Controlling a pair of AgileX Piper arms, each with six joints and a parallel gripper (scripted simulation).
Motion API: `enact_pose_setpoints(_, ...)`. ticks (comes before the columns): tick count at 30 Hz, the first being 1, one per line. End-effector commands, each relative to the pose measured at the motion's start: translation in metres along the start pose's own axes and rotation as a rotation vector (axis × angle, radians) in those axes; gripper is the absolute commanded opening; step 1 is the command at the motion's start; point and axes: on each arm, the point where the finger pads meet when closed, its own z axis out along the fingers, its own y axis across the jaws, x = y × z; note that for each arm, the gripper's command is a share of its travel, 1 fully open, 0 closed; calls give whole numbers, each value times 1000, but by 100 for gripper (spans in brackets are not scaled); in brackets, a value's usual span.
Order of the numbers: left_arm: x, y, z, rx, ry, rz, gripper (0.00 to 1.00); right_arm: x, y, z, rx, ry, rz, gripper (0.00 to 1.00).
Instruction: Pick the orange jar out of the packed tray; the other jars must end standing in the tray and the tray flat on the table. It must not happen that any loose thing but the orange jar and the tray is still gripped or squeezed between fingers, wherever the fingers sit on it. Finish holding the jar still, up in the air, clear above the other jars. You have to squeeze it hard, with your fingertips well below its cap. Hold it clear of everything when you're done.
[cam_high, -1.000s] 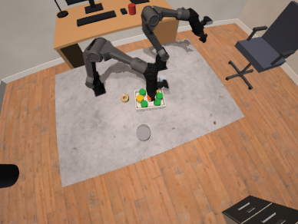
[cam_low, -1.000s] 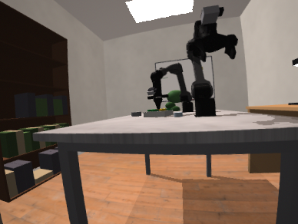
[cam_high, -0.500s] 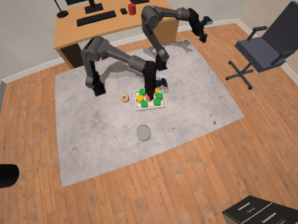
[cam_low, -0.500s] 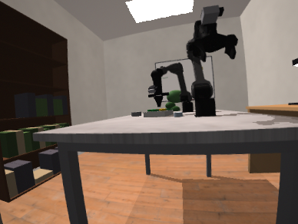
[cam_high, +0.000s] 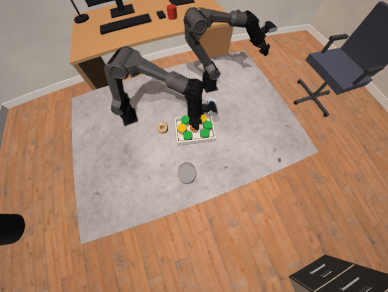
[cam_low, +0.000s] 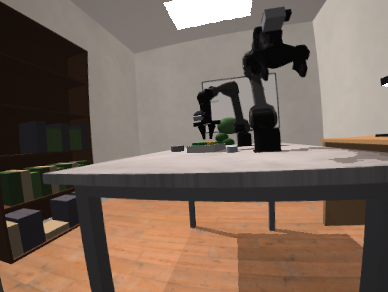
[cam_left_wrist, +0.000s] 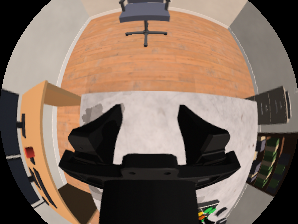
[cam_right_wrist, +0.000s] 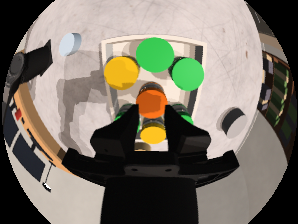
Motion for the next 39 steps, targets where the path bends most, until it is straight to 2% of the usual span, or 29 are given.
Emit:
enact_pose_setpoints(1, 0, 0, 0, 0, -1, 0, 100, 0, 0, -1, 1, -2, 0, 50)
enact_pose_setpoints(12, 0, 0, 0, 0, -1, 0, 100, 0, 0, 6, 1, -2, 0, 86)
enact_pose_setpoints(31, 0, 0, 0, 0, -1, 0, 100, 0, 0, 35, 1, -2, 0, 86)
enact_pose_setpoints(39, 0, 0, 0, 0, -1, 0, 100, 0, 0, 38, 1, -2, 0, 86)
